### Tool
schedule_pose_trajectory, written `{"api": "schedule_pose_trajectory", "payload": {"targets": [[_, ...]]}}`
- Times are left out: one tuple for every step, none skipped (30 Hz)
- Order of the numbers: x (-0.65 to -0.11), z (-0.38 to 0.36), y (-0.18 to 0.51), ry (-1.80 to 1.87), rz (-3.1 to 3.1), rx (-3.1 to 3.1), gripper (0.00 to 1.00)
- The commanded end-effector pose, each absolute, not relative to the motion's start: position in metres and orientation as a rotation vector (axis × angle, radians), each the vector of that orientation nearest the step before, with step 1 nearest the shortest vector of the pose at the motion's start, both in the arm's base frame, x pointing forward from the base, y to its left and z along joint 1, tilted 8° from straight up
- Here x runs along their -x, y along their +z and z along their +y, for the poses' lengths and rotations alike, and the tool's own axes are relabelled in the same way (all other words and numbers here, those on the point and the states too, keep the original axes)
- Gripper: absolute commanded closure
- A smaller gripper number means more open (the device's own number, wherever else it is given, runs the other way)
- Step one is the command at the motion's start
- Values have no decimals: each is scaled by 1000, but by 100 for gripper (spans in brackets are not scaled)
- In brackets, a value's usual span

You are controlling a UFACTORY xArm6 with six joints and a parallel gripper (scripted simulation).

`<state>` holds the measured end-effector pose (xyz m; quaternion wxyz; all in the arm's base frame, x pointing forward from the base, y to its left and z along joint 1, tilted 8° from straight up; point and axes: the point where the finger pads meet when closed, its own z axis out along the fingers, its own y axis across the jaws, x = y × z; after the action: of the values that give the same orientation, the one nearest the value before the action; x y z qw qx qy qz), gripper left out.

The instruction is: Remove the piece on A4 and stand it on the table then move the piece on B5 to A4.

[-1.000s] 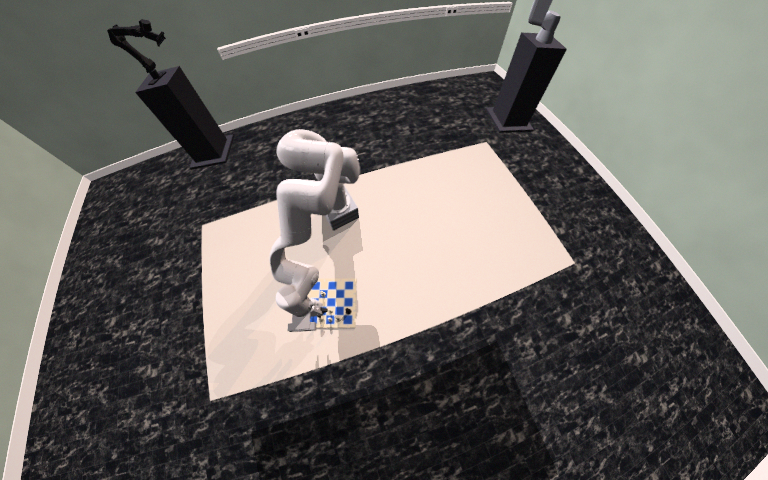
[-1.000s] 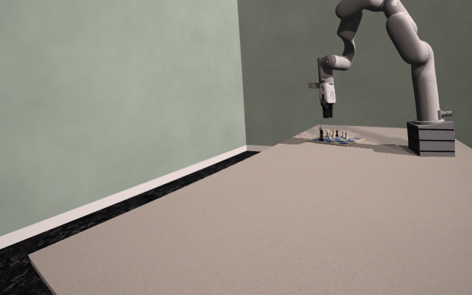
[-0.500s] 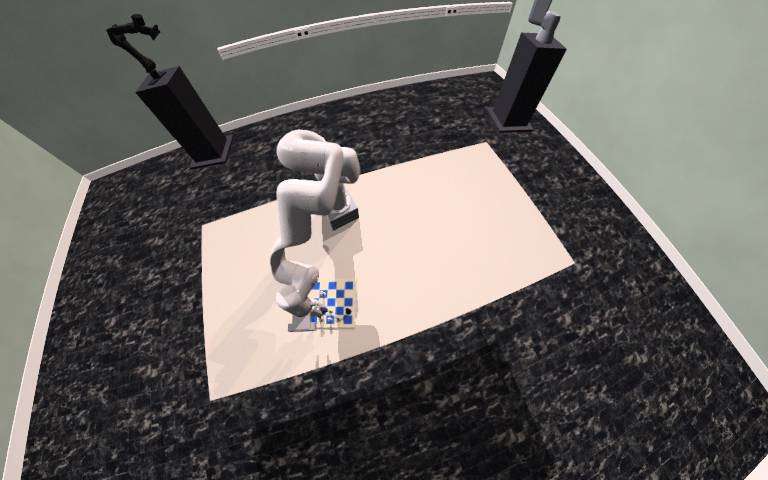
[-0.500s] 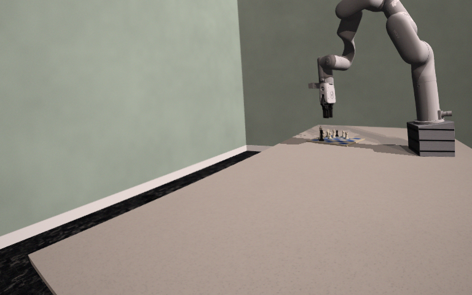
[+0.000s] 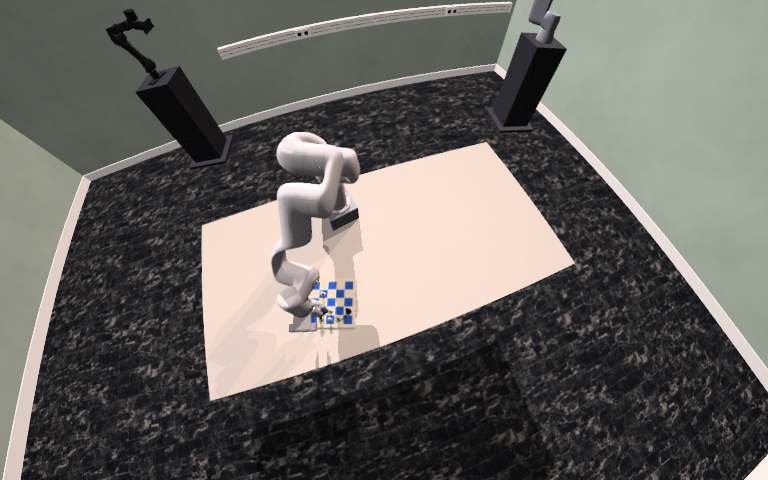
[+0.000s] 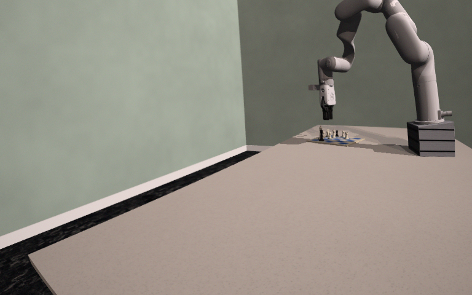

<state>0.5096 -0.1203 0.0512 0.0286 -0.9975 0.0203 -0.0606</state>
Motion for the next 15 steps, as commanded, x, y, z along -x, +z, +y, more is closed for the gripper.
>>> {"api": "schedule_pose_trajectory", "payload": {"targets": [[-512, -120, 46, -193, 63, 3079, 59], [-512, -120, 44, -193, 63, 3079, 59], [-512, -120, 43, -193, 63, 3079, 59], [-513, -120, 41, -193, 63, 3079, 59], [-513, -120, 40, -193, 63, 3079, 59], [-513, -120, 38, -193, 63, 3079, 59], [-513, -120, 36, -193, 63, 3079, 59], [-514, -120, 35, -193, 63, 3079, 59], [-514, -120, 35, -193, 63, 3079, 59], [-514, -120, 35, -193, 63, 3079, 59], [-514, -120, 33, -193, 63, 3079, 59], [-514, -120, 32, -193, 63, 3079, 59], [-514, -120, 30, -193, 63, 3079, 59], [-515, -120, 29, -193, 63, 3079, 59], [-515, -120, 27, -193, 63, 3079, 59]]}}
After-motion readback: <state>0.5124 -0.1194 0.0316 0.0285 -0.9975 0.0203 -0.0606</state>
